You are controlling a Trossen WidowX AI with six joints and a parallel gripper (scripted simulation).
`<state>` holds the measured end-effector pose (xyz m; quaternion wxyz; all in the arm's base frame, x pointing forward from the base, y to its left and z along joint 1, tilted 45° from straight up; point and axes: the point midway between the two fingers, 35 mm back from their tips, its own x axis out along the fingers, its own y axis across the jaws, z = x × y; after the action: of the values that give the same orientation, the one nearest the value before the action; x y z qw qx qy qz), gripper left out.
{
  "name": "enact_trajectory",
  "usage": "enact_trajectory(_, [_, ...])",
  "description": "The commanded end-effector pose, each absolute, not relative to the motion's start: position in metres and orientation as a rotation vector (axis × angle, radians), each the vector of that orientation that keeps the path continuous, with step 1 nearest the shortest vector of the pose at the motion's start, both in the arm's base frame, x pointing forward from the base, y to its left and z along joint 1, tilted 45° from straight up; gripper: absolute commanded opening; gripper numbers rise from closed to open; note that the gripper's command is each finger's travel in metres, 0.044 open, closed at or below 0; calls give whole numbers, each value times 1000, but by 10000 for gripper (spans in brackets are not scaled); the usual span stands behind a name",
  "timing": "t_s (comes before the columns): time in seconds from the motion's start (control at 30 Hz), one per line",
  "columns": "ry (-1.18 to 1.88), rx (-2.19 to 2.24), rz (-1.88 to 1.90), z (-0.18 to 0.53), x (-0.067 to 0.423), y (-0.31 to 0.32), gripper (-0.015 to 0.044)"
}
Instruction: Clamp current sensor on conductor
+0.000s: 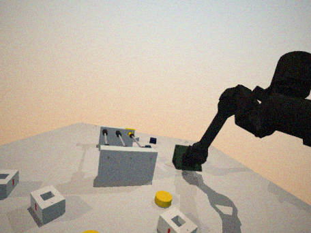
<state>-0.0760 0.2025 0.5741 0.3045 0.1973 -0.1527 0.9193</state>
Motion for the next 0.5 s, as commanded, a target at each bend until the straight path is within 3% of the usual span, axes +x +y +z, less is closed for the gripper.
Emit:
enact_trajectory(0.0, [-404,523,2430,574,-75,203,426])
enact_trajectory(0.17, [-393,527,2263,567,-44,220,440])
enact_trajectory(0.47, [-372,480,1703,531,72,246,440])
